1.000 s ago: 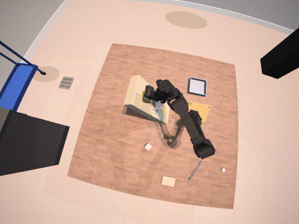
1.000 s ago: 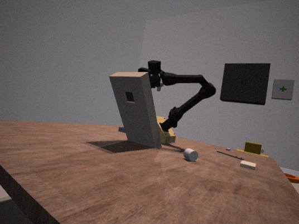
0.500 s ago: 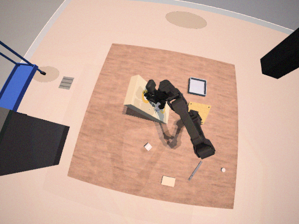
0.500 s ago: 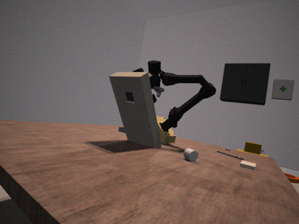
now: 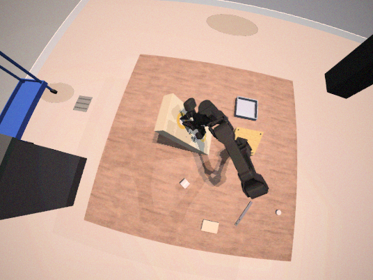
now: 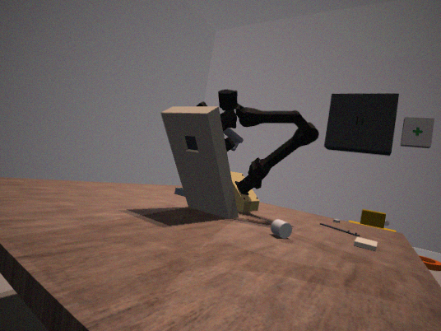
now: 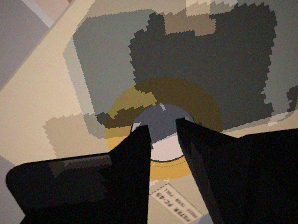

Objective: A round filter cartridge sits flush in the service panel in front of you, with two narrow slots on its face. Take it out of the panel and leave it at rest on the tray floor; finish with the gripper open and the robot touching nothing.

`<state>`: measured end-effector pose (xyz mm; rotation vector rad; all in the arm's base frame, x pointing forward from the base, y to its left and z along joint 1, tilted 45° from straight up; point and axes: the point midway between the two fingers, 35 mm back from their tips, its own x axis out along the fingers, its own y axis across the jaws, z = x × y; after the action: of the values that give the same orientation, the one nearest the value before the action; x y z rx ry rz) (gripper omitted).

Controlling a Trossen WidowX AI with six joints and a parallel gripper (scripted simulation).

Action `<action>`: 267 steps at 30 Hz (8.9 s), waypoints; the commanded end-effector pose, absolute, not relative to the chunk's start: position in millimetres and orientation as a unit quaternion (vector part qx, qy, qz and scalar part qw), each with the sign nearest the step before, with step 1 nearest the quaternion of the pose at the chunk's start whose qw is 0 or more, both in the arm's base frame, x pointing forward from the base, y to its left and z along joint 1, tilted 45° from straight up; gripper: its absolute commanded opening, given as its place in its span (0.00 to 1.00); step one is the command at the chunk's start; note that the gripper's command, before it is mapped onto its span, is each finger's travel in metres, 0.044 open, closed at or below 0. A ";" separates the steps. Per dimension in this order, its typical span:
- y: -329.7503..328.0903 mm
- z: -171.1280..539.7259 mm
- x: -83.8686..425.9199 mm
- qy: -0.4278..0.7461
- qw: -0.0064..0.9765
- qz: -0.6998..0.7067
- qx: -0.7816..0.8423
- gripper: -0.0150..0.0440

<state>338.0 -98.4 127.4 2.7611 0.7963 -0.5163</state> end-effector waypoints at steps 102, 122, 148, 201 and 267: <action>-94.8 115.2 246.8 0.280 0.122 -0.180 0.935 0.25; -88.4 108.3 241.1 0.280 0.122 -0.181 0.935 0.43; -184.8 209.2 282.9 0.280 0.139 -0.176 0.934 0.92; -95.5 106.6 247.6 0.476 0.793 0.228 0.304 0.77; -146.0 155.0 243.8 0.477 0.794 0.226 0.302 0.25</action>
<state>249.7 -136.7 145.1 0.6556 1.0294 0.4860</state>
